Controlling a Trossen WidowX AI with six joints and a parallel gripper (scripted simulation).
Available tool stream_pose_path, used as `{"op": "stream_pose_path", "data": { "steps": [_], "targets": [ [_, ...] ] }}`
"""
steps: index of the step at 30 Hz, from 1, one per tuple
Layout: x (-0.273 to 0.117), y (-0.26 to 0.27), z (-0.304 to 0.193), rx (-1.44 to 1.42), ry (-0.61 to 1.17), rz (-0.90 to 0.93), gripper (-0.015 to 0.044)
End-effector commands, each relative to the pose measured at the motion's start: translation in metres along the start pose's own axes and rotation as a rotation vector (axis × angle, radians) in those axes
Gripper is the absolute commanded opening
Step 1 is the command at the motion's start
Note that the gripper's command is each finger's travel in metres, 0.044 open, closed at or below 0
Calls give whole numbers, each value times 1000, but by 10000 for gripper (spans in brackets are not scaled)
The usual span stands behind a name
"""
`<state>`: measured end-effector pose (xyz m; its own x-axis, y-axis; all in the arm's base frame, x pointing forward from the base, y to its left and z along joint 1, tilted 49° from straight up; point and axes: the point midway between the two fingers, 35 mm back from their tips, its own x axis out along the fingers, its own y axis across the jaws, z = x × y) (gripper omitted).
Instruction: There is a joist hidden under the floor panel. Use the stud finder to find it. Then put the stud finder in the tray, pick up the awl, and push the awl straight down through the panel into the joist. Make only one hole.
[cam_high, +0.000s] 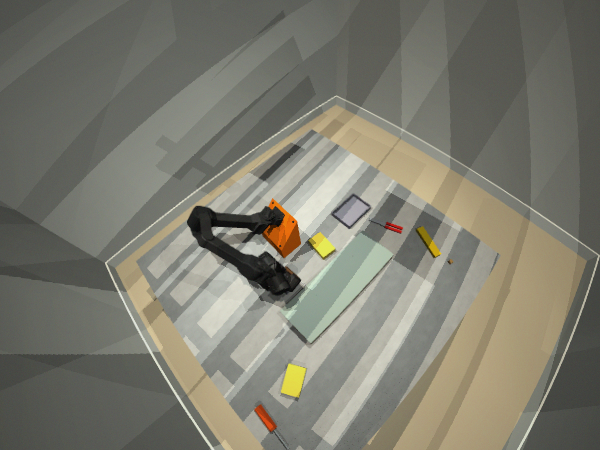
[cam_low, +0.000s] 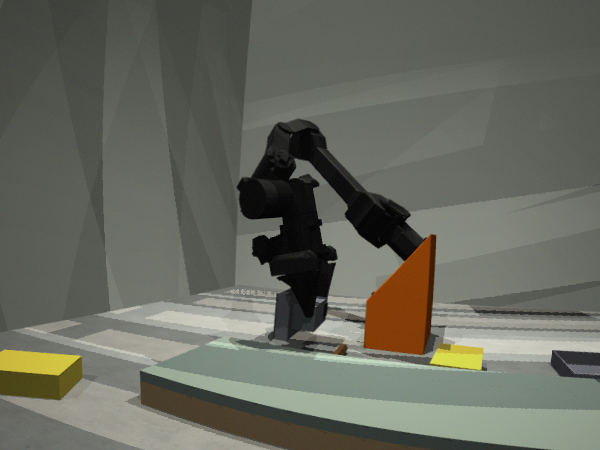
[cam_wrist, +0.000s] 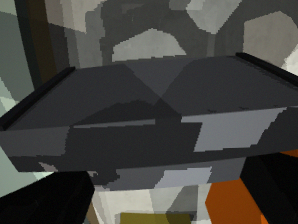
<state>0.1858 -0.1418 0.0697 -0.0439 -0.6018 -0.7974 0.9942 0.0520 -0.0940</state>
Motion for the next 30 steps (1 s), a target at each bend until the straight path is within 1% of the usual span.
{"op": "stream_pose_path", "data": {
  "steps": [1, 30],
  "targets": [
    [-2, 2, 1, -5, 23, 7, 0],
    [-1, 2, 6, -10, 215, 6, 0]
  ]
}}
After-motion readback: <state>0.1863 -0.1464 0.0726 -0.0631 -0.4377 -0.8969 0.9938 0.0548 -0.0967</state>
